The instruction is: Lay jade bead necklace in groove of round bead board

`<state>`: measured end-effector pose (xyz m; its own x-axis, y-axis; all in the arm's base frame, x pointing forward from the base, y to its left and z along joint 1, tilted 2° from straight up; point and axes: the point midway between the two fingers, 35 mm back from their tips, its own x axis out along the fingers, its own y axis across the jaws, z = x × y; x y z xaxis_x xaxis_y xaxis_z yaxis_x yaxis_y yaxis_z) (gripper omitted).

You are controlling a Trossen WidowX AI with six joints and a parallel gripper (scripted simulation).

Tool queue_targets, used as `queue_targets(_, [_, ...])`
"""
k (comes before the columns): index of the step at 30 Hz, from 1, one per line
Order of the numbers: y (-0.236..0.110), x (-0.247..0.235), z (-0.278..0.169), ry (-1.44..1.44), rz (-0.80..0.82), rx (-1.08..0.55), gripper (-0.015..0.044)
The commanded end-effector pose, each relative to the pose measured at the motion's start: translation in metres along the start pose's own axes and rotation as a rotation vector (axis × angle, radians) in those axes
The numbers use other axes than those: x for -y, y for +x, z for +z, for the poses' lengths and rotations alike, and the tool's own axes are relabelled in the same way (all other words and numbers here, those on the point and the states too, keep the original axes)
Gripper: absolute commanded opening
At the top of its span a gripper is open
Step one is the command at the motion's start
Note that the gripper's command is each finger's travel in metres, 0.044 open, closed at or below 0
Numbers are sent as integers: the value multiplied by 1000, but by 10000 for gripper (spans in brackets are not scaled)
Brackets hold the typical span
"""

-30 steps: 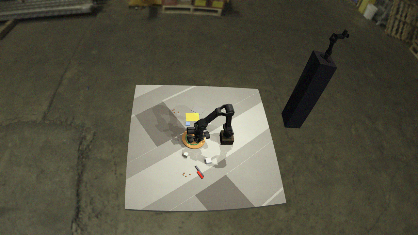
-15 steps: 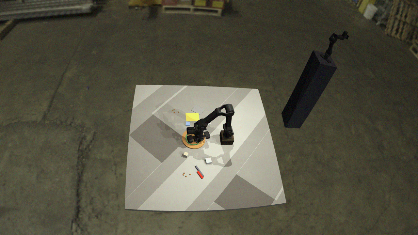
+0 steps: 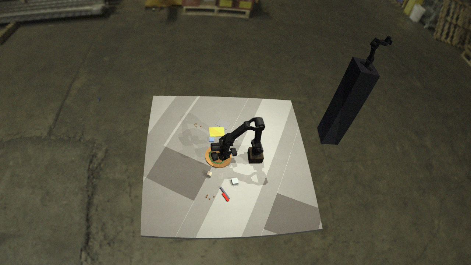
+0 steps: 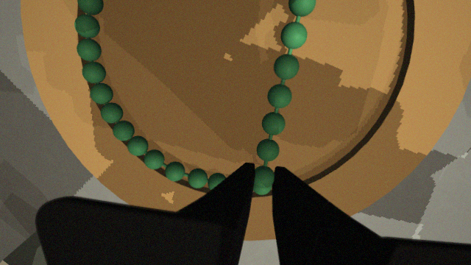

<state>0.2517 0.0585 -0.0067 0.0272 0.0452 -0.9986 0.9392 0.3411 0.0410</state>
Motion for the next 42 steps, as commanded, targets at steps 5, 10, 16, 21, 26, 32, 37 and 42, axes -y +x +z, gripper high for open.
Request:
queue_targets(5, [0, 12, -7, 1, -4, -2, 0])
queue_targets(10, [0, 12, -7, 1, -4, -2, 0])
queue_targets(16, [6, 12, -7, 1, -4, -2, 0])
queue_targets(21, [7, 12, -7, 1, -4, -2, 0])
queue_targets(26, [5, 9, -7, -1, 5, 0, 26])
queue_targets(32, [5, 9, -7, -1, 5, 0, 184])
queue_targets(37, [5, 9, -7, -1, 5, 0, 315])
queue_targets(42, [3, 11, -7, -1, -1, -1, 440])
